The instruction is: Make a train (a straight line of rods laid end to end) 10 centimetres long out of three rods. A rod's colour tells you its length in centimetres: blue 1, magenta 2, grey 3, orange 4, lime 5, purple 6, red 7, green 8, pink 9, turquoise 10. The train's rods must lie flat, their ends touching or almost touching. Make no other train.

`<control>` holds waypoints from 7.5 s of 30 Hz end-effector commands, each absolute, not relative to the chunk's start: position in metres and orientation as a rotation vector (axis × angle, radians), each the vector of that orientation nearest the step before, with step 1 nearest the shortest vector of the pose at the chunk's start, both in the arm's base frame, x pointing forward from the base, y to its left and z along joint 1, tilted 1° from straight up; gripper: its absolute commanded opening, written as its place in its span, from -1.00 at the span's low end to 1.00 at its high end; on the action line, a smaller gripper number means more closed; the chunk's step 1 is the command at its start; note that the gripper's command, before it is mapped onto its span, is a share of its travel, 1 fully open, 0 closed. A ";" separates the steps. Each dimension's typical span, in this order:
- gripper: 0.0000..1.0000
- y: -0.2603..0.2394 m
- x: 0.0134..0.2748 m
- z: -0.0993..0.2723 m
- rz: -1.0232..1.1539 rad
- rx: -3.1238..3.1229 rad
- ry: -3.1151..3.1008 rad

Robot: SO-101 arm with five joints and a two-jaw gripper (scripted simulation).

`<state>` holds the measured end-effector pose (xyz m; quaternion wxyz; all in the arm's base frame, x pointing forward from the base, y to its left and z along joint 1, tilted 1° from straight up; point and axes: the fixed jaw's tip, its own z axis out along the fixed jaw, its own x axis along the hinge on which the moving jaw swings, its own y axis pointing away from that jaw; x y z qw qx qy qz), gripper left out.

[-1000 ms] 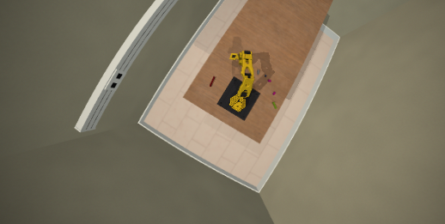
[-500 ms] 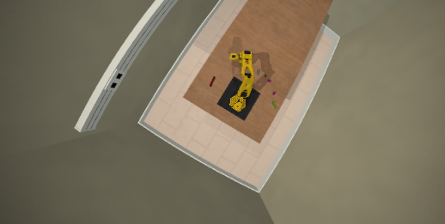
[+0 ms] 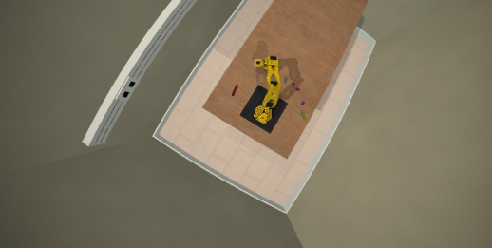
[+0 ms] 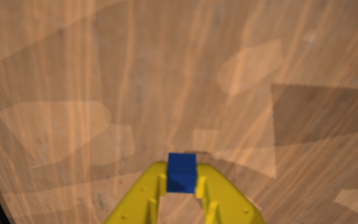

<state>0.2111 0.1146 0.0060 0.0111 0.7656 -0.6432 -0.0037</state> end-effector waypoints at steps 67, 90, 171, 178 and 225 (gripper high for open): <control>-0.93 0.116 0.210 -0.002 -0.017 2.381 -2.007; -0.78 0.116 0.210 -0.002 -0.017 2.381 -2.007; -0.65 0.116 0.203 0.020 -0.016 2.381 -2.007; -0.65 0.116 0.203 0.021 -0.016 2.381 -2.007; -0.65 0.116 0.204 0.051 -0.015 2.383 -2.009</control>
